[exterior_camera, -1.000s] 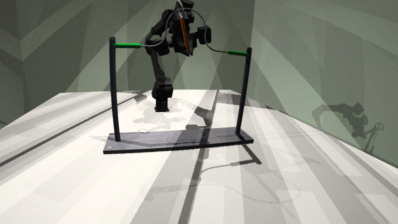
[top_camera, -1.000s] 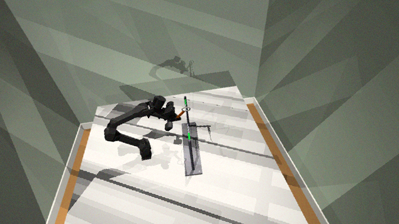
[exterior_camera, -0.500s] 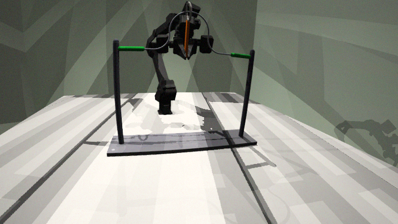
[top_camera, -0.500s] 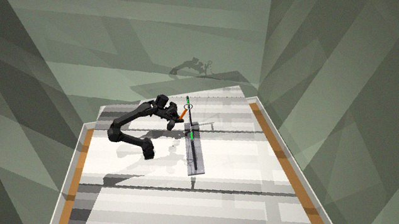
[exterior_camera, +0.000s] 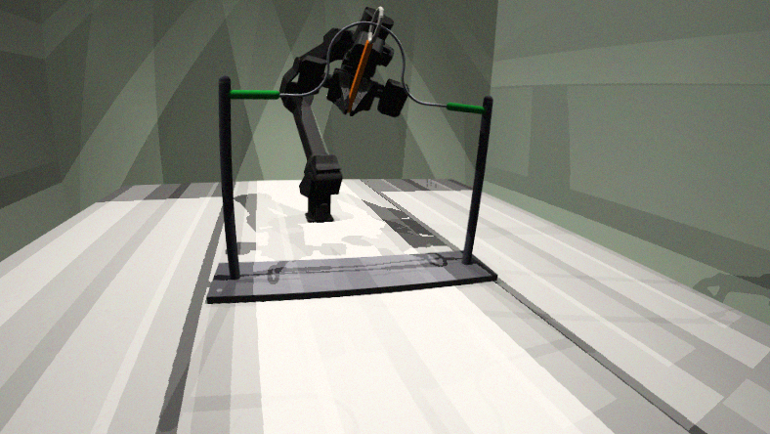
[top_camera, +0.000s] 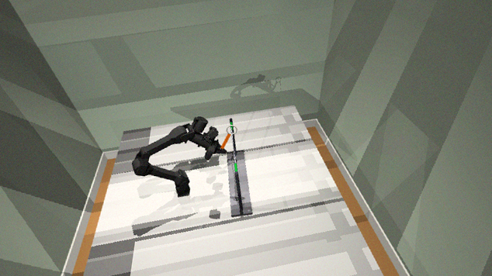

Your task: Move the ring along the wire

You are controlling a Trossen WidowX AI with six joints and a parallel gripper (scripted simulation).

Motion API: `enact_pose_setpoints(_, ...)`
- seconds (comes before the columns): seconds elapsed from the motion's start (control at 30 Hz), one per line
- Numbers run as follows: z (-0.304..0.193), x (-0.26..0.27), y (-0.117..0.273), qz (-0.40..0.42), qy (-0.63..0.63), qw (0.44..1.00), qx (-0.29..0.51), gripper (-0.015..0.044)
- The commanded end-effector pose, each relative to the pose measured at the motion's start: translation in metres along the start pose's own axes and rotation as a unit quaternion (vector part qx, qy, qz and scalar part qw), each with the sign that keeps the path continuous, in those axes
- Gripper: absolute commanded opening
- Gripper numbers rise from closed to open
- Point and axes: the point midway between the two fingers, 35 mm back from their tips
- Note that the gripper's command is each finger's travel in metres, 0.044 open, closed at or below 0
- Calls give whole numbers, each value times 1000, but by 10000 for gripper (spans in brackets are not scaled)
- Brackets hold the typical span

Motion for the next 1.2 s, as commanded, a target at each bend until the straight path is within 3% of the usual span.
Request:
enact_pose_setpoints(0.0, 0, -5, 0, -27, 37, 999, -3, -150)
enact_pose_setpoints(1.17, 6, -39, 3, -203, 286, 936, -12, -150)
Point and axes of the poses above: the point midway between the two fingers, 35 mm back from their tips, its own y axis back along the fingers, its own x axis across the jaws, z = x × y, and after that the axes turned 9 degrees about y, right-handed
